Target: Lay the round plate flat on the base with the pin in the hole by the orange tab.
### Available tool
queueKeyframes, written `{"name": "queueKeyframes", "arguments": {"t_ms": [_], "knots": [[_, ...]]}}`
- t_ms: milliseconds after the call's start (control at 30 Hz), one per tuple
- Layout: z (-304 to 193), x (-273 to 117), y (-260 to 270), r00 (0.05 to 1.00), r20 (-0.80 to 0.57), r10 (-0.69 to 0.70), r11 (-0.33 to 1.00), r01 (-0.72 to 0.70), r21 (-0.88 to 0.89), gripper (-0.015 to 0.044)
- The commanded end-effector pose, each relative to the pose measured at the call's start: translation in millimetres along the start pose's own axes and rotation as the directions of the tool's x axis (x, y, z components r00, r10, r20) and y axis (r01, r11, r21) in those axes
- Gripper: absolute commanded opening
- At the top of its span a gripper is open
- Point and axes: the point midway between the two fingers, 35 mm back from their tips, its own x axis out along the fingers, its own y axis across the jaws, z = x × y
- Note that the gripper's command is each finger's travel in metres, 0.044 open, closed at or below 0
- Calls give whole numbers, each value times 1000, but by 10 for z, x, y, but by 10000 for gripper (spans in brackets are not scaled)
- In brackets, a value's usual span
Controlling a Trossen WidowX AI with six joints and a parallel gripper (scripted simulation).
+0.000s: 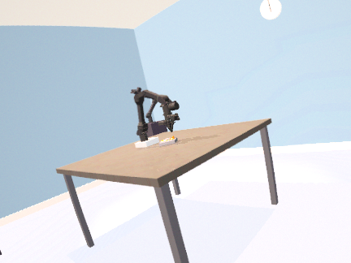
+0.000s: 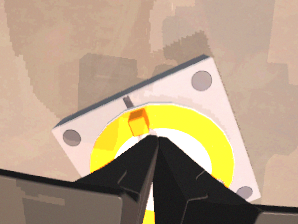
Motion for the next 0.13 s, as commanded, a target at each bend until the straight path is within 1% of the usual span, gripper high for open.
{"name": "queueKeyframes", "arguments": {"t_ms": [0,100], "knots": [[-7,13,0,1000,-4,-1,1000,1,0,0],[-7,13,0,1000,-4,-1,1000,1,0,0]]}}
